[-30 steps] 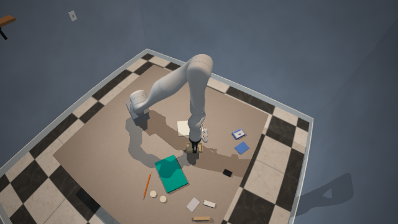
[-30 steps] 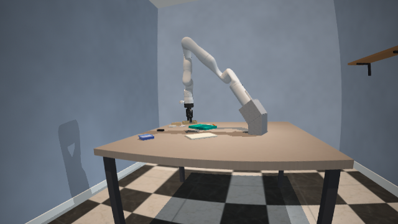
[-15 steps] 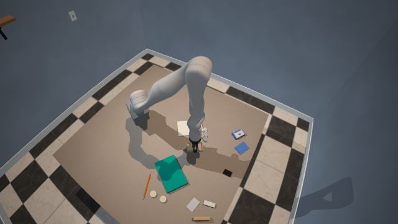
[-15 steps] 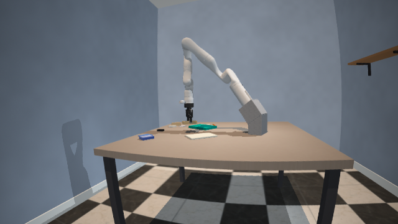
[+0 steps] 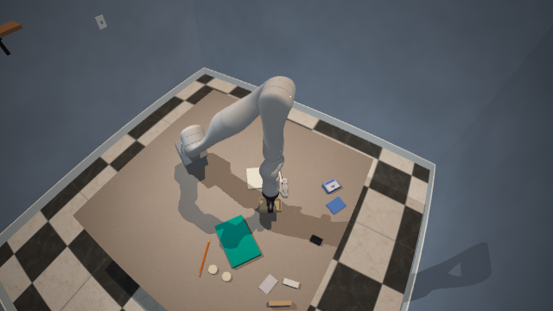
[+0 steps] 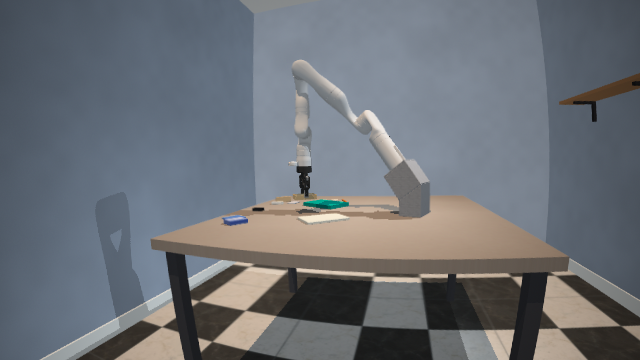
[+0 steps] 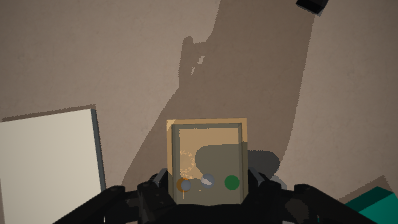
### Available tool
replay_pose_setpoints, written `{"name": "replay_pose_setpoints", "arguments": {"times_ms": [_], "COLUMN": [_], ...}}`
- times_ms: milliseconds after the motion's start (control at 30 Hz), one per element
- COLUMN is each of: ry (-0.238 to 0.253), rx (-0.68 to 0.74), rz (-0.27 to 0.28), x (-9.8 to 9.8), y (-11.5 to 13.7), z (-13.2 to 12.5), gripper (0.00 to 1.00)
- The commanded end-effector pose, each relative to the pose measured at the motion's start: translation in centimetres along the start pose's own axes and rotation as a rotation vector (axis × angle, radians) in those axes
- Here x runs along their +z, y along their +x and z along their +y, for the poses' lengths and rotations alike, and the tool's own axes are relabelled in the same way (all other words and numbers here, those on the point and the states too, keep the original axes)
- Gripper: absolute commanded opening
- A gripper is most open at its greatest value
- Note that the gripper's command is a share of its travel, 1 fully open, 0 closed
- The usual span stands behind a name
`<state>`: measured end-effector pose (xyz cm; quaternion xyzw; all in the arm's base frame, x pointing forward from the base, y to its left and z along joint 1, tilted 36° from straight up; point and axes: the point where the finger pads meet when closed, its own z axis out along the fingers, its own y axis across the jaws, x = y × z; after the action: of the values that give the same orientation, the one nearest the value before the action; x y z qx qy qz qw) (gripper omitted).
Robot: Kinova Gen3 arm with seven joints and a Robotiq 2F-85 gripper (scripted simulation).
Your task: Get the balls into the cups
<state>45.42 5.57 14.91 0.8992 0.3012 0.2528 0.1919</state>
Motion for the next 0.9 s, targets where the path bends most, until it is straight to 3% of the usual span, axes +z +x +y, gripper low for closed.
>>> {"name": "replay_pose_setpoints", "arguments": {"times_ms": [0,400,867], "ry": [0.000,0.030,0.013], "rx": [-0.005,-0.005,-0.005], "rz": [-0.002,-0.021,0.000], "x": [-0.02,-0.02,-0.02], "y": [0.05,0.08,0.04], "z": [-0.22,-0.16,-0.19], "gripper": [0.72,0.72,0.72]}}
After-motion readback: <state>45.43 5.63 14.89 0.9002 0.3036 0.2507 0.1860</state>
